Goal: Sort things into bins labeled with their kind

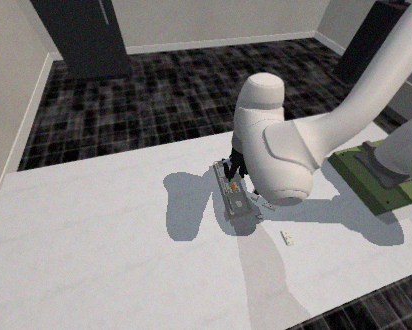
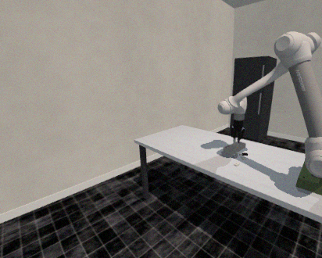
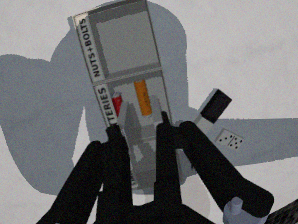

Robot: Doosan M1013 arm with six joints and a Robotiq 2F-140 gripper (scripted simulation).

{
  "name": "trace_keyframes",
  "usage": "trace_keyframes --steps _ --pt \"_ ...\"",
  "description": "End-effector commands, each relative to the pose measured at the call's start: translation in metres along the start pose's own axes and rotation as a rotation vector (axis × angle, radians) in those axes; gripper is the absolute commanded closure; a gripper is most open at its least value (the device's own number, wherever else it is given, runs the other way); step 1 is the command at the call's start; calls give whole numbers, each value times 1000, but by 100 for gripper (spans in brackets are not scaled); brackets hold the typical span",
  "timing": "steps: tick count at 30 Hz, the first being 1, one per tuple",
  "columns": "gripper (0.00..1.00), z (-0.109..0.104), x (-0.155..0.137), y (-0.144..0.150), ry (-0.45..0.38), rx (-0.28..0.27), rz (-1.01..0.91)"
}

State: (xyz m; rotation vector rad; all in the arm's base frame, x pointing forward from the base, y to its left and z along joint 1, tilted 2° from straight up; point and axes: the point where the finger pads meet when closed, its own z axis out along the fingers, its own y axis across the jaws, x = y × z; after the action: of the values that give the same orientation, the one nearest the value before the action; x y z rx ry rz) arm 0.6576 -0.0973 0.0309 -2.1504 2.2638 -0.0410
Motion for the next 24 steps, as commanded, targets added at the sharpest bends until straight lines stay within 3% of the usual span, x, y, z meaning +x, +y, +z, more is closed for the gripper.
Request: trace_keyframes --steps 1,16,24 --pt "83 -4 0 0 0 0 0" --pt "83 -28 0 0 0 0 0" --pt "83 -28 0 0 0 0 0"
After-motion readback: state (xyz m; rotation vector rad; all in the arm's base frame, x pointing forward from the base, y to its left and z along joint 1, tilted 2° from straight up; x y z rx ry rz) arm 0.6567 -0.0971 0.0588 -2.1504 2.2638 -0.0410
